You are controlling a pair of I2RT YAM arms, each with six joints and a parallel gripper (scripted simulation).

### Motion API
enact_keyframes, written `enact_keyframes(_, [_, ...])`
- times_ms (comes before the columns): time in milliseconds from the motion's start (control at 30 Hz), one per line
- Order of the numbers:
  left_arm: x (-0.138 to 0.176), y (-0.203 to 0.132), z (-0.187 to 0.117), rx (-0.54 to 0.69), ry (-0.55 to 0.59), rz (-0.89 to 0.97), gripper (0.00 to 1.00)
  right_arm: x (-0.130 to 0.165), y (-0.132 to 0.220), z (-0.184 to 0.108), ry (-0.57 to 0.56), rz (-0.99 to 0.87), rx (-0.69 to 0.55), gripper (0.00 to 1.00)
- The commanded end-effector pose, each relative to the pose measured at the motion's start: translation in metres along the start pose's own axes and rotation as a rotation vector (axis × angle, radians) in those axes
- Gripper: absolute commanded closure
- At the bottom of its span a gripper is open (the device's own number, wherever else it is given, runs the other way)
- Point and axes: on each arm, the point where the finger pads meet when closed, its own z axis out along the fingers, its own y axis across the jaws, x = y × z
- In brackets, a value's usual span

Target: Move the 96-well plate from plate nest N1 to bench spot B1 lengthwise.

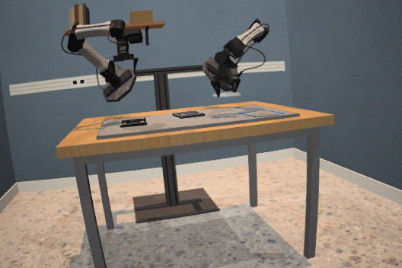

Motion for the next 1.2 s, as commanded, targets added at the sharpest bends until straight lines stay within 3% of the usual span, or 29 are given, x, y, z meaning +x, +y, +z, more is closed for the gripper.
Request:
enact_keyframes(0, [-0.015,0.012,-0.002,0.014,-0.005,-0.011,1.0,0.001,0.0,-0.001,0.0,-0.004,0.0,0.0])
enact_keyframes(400, [-0.041,0.043,-0.001,0.009,-0.002,-0.002,1.0,0.001,0.0,-0.001,0.0,-0.004,0.0,0.0])
enact_keyframes(500, [-0.034,0.038,0.009,-0.003,0.022,0.028,1.0,0.001,0.0,-0.001,0.0,-0.004,0.0,0.0])
enact_keyframes(1167, [-0.082,0.089,0.002,0.006,-0.001,0.004,1.0,0.001,0.0,-0.001,0.0,-0.004,0.0,0.0])
